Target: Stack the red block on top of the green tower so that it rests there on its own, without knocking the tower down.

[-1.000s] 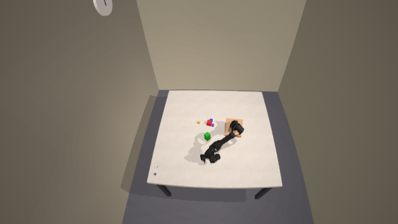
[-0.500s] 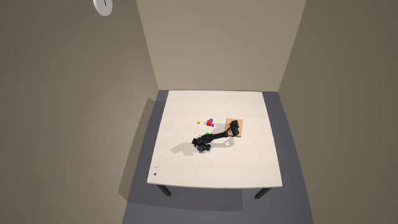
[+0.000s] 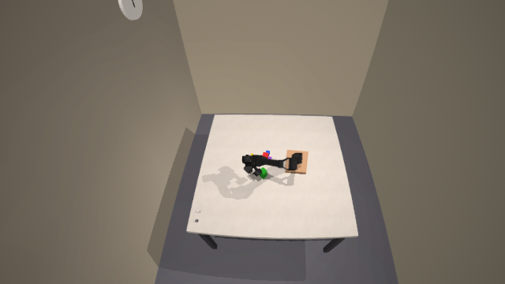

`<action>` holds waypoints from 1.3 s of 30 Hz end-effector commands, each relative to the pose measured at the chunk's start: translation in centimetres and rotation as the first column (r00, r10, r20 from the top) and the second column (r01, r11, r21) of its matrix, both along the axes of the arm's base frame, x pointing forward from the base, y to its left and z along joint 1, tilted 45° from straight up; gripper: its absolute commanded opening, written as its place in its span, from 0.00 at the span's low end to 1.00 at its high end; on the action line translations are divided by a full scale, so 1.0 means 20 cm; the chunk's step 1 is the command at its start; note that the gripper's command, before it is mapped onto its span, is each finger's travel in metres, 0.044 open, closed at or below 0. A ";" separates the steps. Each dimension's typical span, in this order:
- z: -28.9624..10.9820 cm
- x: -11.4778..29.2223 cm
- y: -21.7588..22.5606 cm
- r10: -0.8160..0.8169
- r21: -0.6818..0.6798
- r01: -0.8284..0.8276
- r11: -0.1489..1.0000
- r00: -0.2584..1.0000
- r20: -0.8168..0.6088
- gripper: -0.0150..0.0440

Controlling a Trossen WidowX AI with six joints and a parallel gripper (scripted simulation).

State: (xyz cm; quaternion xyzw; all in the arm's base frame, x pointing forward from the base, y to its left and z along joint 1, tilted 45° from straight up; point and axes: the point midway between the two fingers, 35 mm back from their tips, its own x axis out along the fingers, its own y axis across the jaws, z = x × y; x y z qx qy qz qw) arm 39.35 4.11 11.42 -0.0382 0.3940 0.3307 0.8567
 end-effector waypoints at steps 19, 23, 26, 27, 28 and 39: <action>-0.54 -0.49 -0.69 -0.290 0.109 0.487 0.866 0.669 -0.684 1.00; -0.59 -0.62 -0.75 -0.270 0.123 0.582 0.804 0.540 -0.797 1.00; -0.60 -0.64 -0.76 -0.263 0.124 0.598 0.792 0.518 -0.814 1.00; -0.60 -0.64 -0.76 -0.263 0.124 0.598 0.792 0.518 -0.814 1.00; -0.60 -0.64 -0.76 -0.263 0.124 0.598 0.792 0.518 -0.814 1.00; -0.74 -0.60 -0.63 -0.263 0.124 0.598 0.792 0.518 -0.814 1.00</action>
